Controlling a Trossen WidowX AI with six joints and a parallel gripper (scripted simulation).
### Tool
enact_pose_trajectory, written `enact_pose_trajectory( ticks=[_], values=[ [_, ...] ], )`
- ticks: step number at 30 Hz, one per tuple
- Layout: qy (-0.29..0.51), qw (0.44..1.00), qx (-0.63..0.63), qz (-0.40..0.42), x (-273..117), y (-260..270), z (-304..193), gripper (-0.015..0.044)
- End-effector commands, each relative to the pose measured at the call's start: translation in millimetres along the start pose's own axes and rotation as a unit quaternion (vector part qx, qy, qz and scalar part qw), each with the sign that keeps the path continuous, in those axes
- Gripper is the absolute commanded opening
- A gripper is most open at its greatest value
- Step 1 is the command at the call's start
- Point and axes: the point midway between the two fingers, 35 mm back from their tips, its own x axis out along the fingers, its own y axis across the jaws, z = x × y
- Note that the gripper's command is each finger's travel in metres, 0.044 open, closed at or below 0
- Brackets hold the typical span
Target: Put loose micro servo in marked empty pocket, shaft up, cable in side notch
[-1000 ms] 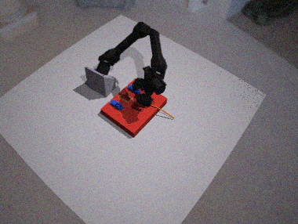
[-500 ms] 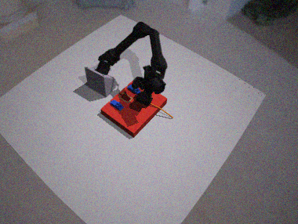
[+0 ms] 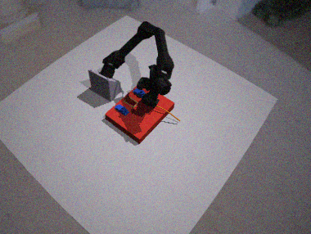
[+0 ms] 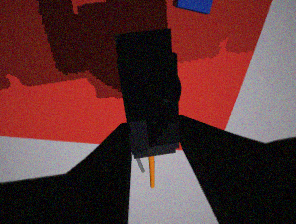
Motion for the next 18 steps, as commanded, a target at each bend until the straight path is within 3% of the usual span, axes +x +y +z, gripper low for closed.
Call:
enact_pose_trajectory(
  ticks=[1, 18],
  values=[
    [0.002, 1.0, -0.002, 0.003, -3.1, -0.4, 0.4, 0.0],
    [0.001, 1.0, -0.002, 0.003, -2.9, 7.3, 28.6, 0.0]
  ],
)
